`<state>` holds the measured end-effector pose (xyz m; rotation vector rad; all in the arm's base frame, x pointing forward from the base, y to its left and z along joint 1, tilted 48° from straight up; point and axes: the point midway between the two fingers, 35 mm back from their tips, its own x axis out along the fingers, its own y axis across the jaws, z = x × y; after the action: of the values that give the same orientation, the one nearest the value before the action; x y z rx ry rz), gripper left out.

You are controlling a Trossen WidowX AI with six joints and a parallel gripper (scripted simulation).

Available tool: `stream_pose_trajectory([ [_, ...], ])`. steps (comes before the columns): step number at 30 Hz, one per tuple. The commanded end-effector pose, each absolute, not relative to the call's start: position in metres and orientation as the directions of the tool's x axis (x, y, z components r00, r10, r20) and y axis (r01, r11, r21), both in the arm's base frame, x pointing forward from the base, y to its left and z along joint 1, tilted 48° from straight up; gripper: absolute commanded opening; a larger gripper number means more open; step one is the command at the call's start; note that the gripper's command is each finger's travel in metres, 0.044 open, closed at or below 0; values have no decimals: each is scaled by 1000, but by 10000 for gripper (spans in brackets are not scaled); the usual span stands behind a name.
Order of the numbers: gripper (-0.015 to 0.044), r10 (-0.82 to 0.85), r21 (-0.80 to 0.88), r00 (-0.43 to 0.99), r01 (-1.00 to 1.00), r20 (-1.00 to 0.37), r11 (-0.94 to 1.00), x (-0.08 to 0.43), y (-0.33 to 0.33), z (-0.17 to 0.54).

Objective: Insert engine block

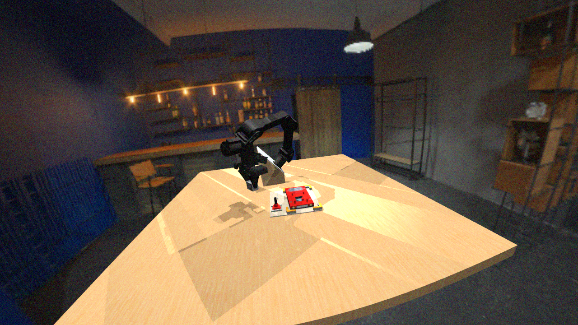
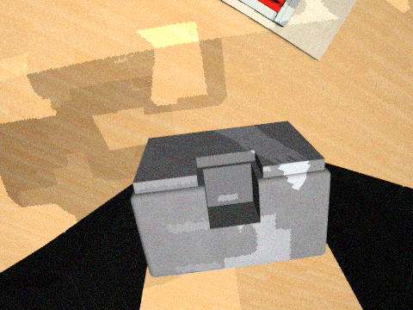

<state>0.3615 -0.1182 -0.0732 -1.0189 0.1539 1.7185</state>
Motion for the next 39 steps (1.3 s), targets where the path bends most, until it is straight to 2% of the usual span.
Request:
stream_pose_trajectory([
  [1,0,722,-362,-60,-835,-689,-414,358,-121,-86],
  [12,0,663,-359,-8,-835,-749,-417,356,-116,-83],
  [21,0,456,-350,138,-836,-879,-423,351,-108,-81],
  [31,0,192,-357,303,-837,-933,-414,344,-98,-78],
  [39,0,174,-361,316,-837,-933,-412,344,-98,-77],
])
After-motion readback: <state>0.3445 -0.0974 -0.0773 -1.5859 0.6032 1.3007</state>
